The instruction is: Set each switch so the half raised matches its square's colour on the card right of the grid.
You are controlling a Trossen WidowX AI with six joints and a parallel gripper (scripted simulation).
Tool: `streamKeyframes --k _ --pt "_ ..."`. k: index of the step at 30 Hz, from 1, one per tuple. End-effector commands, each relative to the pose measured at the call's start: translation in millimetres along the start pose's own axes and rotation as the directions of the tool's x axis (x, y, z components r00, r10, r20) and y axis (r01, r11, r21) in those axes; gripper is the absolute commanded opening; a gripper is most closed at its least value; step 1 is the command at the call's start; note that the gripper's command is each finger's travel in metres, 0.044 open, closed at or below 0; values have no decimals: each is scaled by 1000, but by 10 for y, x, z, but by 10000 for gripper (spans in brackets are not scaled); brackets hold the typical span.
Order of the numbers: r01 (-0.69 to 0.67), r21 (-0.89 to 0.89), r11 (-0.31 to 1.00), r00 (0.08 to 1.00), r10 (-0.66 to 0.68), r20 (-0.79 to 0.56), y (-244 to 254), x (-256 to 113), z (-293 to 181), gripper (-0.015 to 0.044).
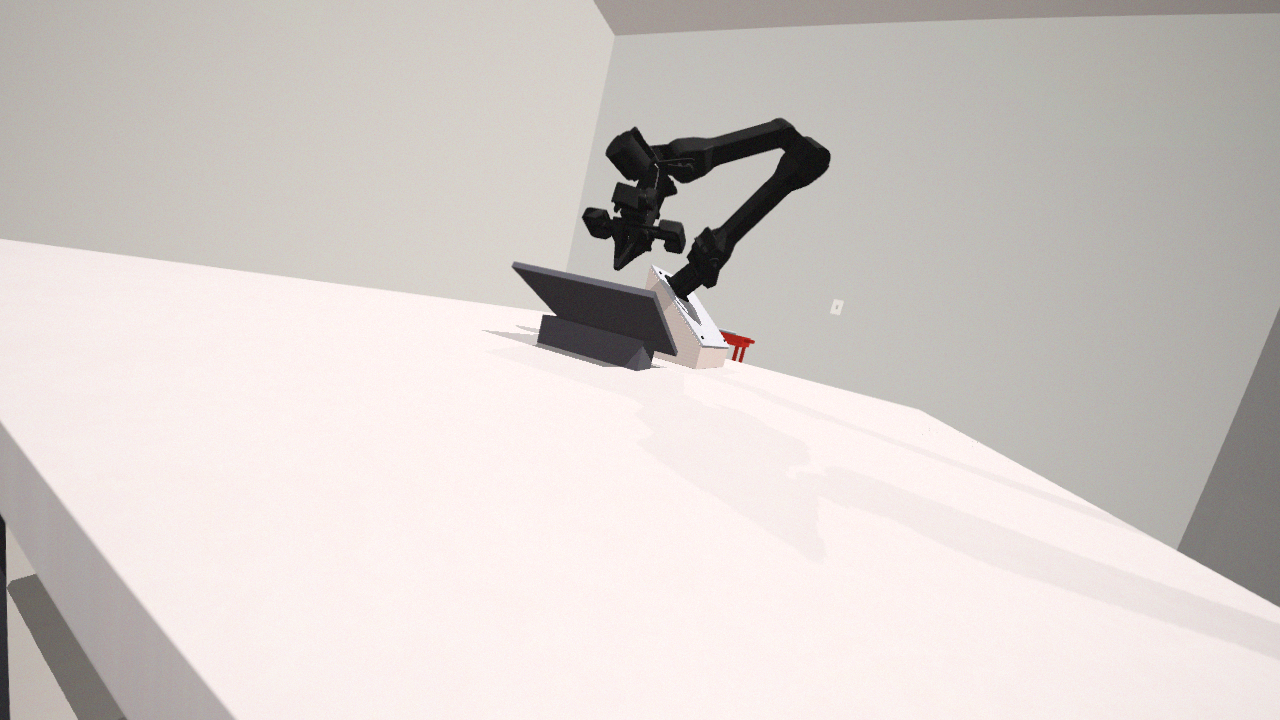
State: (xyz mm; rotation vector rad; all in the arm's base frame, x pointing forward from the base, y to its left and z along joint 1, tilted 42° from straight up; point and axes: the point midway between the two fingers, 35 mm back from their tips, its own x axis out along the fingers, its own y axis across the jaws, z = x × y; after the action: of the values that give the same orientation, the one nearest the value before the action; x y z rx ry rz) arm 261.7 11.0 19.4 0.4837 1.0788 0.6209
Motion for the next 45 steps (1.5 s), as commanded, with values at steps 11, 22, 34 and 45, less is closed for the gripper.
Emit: streamKeyframes --k 11,22,34,45 --pt "-10 8 1000 1000 10 25 -299 359 -61 0" --pt "-11 8 1000 1000 11 26 -294 473 -62 0" --pt "-11 9 1000 1000 11 26 -292 601 -62 0" --pt "-11 9 1000 1000 11 26 -292 601 -62 0"
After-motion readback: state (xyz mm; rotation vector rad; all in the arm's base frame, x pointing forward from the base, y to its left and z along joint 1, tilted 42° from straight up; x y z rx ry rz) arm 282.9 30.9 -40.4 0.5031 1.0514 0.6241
